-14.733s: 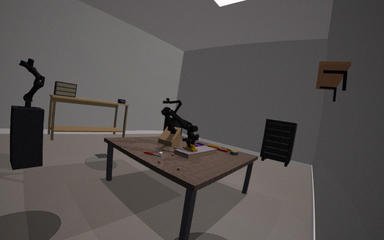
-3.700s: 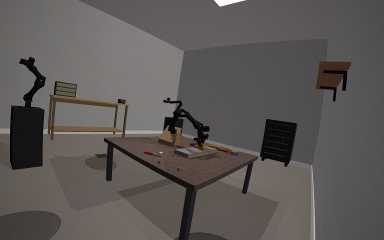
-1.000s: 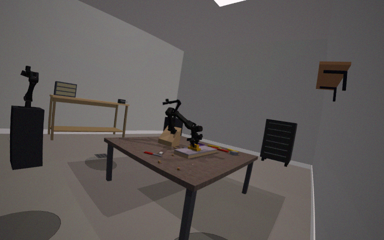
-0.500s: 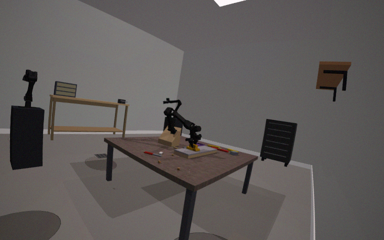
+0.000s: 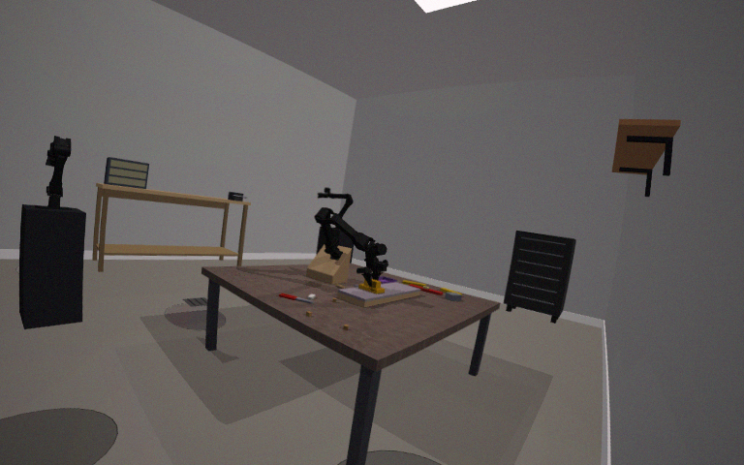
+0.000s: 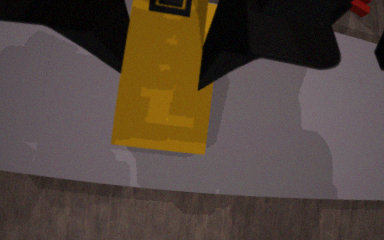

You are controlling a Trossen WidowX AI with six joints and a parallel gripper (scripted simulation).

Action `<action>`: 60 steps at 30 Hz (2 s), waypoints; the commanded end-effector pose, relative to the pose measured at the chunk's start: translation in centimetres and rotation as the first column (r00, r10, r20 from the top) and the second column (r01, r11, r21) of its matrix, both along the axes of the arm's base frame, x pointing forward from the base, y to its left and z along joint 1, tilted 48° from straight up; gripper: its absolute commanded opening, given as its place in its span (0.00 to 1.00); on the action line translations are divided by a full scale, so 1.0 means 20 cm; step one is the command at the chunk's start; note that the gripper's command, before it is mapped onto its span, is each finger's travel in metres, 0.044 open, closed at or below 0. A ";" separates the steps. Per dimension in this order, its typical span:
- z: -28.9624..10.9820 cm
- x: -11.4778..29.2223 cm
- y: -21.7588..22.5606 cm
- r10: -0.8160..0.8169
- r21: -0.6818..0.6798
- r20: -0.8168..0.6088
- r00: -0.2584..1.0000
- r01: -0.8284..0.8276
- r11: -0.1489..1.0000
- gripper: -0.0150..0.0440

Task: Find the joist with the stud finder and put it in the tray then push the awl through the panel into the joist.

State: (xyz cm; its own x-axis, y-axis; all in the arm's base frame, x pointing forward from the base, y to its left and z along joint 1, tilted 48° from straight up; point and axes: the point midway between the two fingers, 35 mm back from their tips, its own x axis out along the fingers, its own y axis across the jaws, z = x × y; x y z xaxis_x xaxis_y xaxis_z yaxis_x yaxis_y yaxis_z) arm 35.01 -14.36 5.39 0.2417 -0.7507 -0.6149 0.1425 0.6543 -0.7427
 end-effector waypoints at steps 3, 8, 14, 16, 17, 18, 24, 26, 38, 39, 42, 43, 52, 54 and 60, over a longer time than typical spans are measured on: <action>0.03 -0.01 -0.03 -0.002 -0.002 -0.001 1.000 0.002 1.000 0.25; 0.06 -0.01 -0.06 -0.002 -0.002 -0.001 1.000 0.002 1.000 0.25; 0.09 -0.02 -0.08 -0.002 -0.003 -0.001 1.000 0.002 1.000 0.25; 0.10 -0.02 -0.09 -0.002 -0.003 -0.001 1.000 0.002 1.000 0.25; 0.11 -0.02 -0.10 -0.002 -0.003 -0.001 1.000 0.002 1.000 0.25; 0.11 -0.02 -0.10 -0.002 -0.003 -0.001 1.000 0.002 1.000 0.25; 0.15 -0.03 -0.13 -0.002 -0.003 -0.001 1.000 0.002 1.000 0.25; 0.16 -0.03 -0.14 -0.002 -0.003 -0.001 1.000 0.002 1.000 0.25; 0.22 -0.04 -0.19 -0.002 -0.004 -0.001 1.000 0.002 1.000 0.25; 0.22 -0.04 -0.20 -0.002 -0.004 -0.001 1.000 0.002 1.000 0.25; 0.24 -0.05 -0.21 -0.002 -0.005 -0.001 1.000 0.002 1.000 0.25; 0.25 -0.05 -0.22 -0.002 -0.005 -0.001 1.000 0.002 1.000 0.25; 0.29 -0.06 -0.26 -0.002 -0.005 -0.001 1.000 0.002 1.000 0.25; 0.30 -0.06 -0.27 -0.002 -0.005 0.000 1.000 0.002 1.000 0.25; 0.34 -0.06 -0.30 -0.002 -0.006 0.000 1.000 0.002 1.000 0.25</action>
